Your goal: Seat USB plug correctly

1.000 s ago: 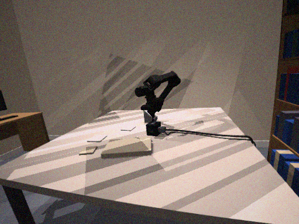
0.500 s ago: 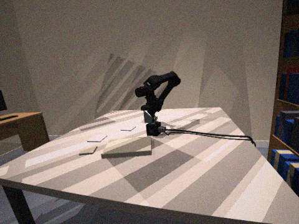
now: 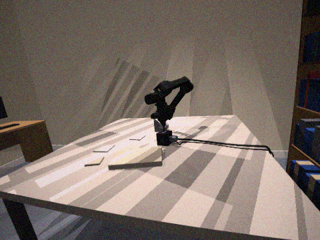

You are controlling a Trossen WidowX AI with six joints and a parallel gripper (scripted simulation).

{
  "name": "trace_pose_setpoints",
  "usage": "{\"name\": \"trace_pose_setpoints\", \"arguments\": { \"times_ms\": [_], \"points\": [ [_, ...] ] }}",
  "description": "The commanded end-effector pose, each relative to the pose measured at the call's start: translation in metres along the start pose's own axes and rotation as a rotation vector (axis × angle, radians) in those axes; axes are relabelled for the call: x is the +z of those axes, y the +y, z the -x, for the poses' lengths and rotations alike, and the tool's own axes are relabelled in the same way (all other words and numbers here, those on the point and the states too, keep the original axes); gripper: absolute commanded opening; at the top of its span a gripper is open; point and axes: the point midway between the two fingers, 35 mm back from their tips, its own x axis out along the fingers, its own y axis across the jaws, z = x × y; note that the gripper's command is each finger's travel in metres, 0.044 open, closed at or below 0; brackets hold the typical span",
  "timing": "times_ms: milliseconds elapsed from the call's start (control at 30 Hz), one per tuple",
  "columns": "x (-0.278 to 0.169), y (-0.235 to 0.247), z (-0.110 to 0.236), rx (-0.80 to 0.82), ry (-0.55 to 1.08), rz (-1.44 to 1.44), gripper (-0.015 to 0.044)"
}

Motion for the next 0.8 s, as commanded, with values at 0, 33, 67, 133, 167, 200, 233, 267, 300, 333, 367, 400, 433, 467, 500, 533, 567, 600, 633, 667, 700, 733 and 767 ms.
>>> {"name": "trace_pose_setpoints", "arguments": {
  "times_ms": [0,33,67,133,167,200,233,267,300,333,367,400,433,467,500,533,567,600,633,667,700,733,767],
  "points": [
    [0.0009,-0.0004,-0.0002,-0.003,-0.005,-0.003,0.0],
    [0.0009,-0.0004,-0.0003,-0.003,-0.005,-0.003,0.0],
    [0.0009,-0.0004,-0.0005,-0.003,-0.005,-0.003,0.0],
    [0.0008,-0.0004,-0.0007,-0.003,-0.005,-0.003,0.0],
    [0.0008,-0.0004,-0.0008,-0.003,-0.005,-0.003,0.0],
    [0.0008,-0.0004,-0.0009,-0.003,-0.005,-0.003,0.0],
    [0.0008,-0.0004,-0.0011,-0.003,-0.005,-0.003,0.0],
    [0.0008,-0.0004,-0.0012,-0.003,-0.005,-0.003,0.0],
    [0.0008,-0.0004,-0.0013,-0.003,-0.005,-0.003,0.0],
    [0.0008,-0.0004,-0.0014,-0.003,-0.005,-0.003,0.0],
    [0.0008,-0.0004,-0.0015,-0.003,-0.005,-0.003,0.0],
    [0.0008,-0.0004,-0.0016,-0.003,-0.005,-0.003,0.0],
    [0.0008,-0.0004,-0.0018,-0.003,-0.005,-0.003,0.0],
    [0.0008,-0.0004,-0.0019,-0.003,-0.005,-0.003,0.0],
    [0.0008,-0.0004,-0.002,-0.003,-0.005,-0.003,0.0],
    [0.0008,-0.0004,-0.0021,-0.003,-0.005,-0.003,0.0],
    [0.0008,-0.0004,-0.0022,-0.003,-0.005,-0.003,0.0],
    [0.0008,-0.0004,-0.0024,-0.003,-0.005,-0.003,0.0],
    [0.0008,-0.0004,-0.0025,-0.003,-0.005,-0.003,0.0],
    [0.0008,-0.0004,-0.0026,-0.003,-0.005,-0.003,0.0],
    [0.0008,-0.0004,-0.0027,-0.003,-0.005,-0.003,0.0],
    [0.0008,-0.0004,-0.0028,-0.003,-0.005,-0.003,0.0],
    [0.0008,-0.0004,-0.003,-0.003,-0.005,-0.003,0.0]
  ]
}}
